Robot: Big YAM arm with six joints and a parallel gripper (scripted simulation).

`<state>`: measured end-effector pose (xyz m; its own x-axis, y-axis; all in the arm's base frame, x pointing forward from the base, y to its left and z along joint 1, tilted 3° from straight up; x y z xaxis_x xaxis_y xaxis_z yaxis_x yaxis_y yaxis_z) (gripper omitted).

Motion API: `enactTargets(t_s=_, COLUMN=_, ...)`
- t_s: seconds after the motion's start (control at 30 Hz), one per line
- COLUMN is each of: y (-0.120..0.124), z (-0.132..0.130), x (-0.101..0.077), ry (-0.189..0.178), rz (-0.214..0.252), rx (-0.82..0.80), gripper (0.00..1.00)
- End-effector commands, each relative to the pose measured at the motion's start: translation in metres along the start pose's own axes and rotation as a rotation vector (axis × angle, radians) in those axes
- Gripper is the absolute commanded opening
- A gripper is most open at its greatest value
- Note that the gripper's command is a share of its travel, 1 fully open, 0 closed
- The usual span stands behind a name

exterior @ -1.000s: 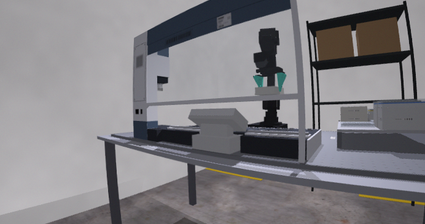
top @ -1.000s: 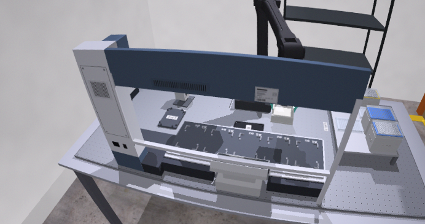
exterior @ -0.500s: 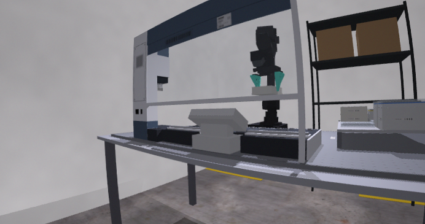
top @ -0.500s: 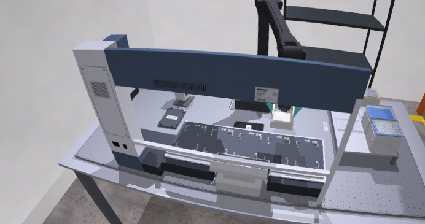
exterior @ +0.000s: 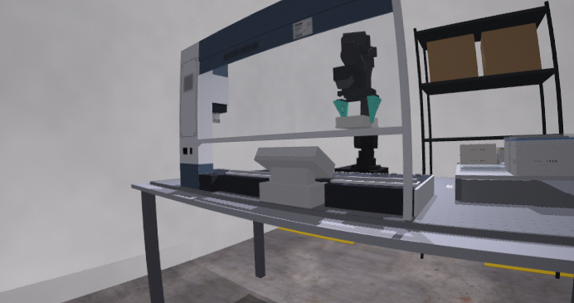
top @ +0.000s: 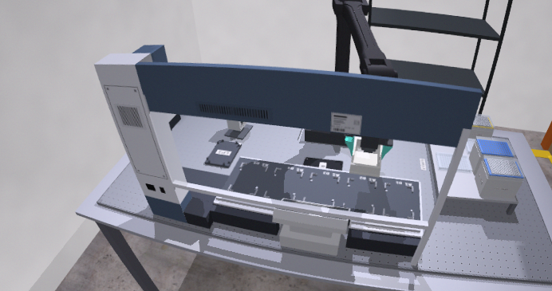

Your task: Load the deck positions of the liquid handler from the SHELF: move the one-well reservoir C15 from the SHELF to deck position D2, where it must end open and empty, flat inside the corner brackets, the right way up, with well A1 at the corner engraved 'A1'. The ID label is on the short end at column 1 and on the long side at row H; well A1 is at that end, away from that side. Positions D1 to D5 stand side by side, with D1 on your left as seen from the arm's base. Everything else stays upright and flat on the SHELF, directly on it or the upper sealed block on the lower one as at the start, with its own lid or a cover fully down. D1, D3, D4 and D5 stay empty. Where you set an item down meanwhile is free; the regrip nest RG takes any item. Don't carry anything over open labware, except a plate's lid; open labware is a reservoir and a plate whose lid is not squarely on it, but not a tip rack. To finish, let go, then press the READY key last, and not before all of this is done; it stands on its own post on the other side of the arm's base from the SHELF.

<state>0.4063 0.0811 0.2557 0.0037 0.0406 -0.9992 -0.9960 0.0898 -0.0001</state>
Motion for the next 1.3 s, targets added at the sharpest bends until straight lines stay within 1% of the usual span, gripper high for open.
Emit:
enactTargets(t_s=0.0, y=-0.025, z=-0.001, x=-0.026, ry=-0.021, rz=-0.067, rx=-0.005, gripper=0.00)
enactTargets(t_s=0.07, y=-0.024, z=-0.001, x=-0.028, ry=-0.022, rz=-0.073, rx=-0.005, gripper=0.00)
enactTargets(t_s=0.1, y=-0.022, z=-0.001, x=-0.036, ry=-0.027, rz=-0.092, rx=-0.006, gripper=0.00)
enactTargets(t_s=0.13, y=-0.021, z=-0.002, x=-0.038, ry=-0.028, rz=-0.096, rx=-0.006, gripper=0.00)
enactTargets(t_s=1.27, y=-0.020, z=-0.002, x=-0.036, ry=-0.027, rz=-0.092, rx=-0.006, gripper=0.00)
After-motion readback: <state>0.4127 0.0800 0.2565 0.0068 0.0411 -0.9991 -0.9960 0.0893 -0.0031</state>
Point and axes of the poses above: the point where the finger pads meet when closed, its own x axis out along the fingers, its own z axis across the jaws, y = z × x, the point moved 7 cm from there along -x, back along the fingers, and after that the axes turned 1 degree about -x, right-handed, at the moved point
